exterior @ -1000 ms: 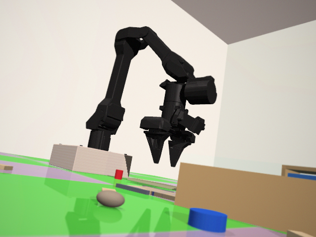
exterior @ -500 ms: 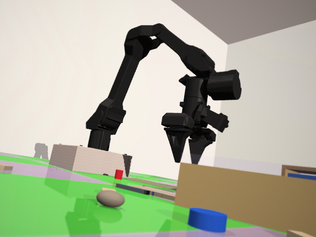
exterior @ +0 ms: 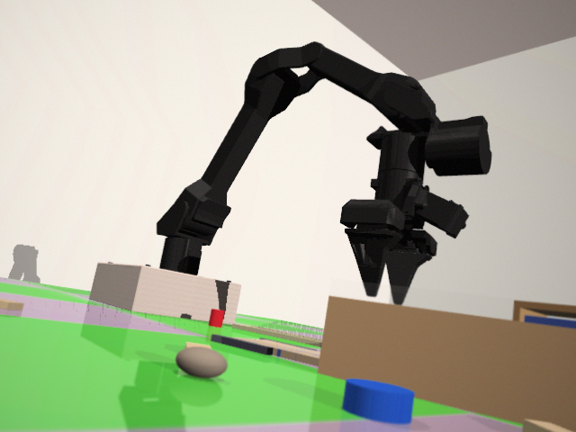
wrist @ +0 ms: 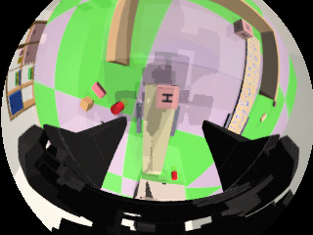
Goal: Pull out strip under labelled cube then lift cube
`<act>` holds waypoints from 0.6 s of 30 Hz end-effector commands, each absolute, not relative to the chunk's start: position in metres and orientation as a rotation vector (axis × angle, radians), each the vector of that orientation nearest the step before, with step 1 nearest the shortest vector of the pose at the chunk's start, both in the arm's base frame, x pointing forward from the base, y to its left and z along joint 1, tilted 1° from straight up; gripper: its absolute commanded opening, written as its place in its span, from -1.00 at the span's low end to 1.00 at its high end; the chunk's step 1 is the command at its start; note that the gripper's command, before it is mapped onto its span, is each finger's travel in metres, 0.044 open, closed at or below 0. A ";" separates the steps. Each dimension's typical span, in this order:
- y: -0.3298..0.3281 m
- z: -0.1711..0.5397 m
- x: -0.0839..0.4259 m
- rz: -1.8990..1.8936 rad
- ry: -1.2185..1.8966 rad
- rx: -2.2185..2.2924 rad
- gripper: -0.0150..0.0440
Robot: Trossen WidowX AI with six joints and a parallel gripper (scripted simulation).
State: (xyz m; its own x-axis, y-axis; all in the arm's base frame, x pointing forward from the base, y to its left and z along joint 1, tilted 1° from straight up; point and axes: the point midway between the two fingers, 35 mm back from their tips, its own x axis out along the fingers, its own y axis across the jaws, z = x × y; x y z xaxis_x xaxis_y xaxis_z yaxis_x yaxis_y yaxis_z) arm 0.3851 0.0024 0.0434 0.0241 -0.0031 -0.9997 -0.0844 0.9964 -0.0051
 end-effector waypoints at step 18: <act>0.002 0.021 0.407 0.068 1.550 -0.074 0.36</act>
